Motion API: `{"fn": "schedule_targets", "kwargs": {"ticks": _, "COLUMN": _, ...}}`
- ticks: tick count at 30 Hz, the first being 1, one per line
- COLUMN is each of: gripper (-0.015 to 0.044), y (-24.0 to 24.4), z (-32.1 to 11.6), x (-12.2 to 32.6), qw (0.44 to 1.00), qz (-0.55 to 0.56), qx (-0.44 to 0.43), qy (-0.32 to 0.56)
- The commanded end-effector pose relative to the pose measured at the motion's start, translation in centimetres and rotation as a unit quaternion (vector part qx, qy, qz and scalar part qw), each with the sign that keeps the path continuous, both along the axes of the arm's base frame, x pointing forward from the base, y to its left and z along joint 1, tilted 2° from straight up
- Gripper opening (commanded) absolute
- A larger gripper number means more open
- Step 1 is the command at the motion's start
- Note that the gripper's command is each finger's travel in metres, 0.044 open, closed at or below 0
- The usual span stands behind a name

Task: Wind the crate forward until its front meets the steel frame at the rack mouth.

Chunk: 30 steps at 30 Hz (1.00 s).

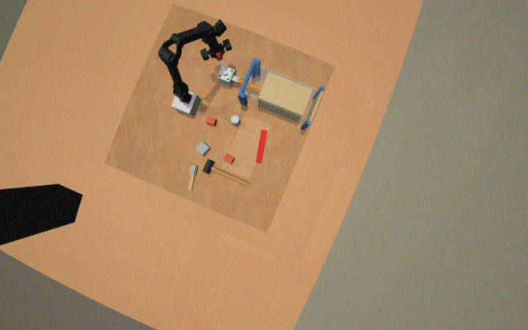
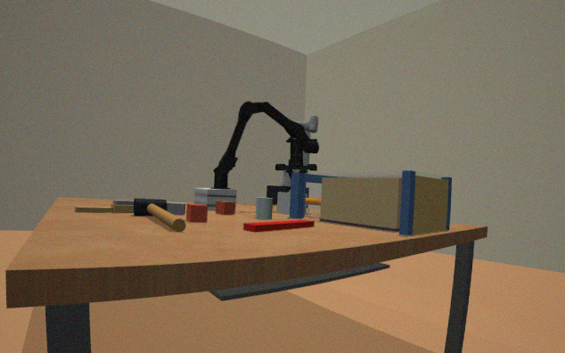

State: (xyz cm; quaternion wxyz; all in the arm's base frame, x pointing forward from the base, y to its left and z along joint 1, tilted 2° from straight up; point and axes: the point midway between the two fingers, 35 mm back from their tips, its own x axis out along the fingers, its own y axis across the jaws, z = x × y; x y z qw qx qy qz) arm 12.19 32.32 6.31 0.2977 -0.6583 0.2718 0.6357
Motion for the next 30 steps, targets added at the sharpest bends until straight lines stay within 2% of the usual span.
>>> {"fn": "schedule_targets", "kwargs": {"ticks": 1, "gripper": 0.0, "y": -1.0, "z": -0.4, "x": -1.1, "qw": 1.0, "qz": 0.003, "qx": -0.014, "qy": 0.013}}
{"fn": "schedule_targets", "kwargs": {"ticks": 30, "gripper": 0.0, "y": -3.9, "z": -0.5, "x": -2.7, "qw": 1.0, "qz": 0.003, "qx": -0.015, "qy": 0.013}}
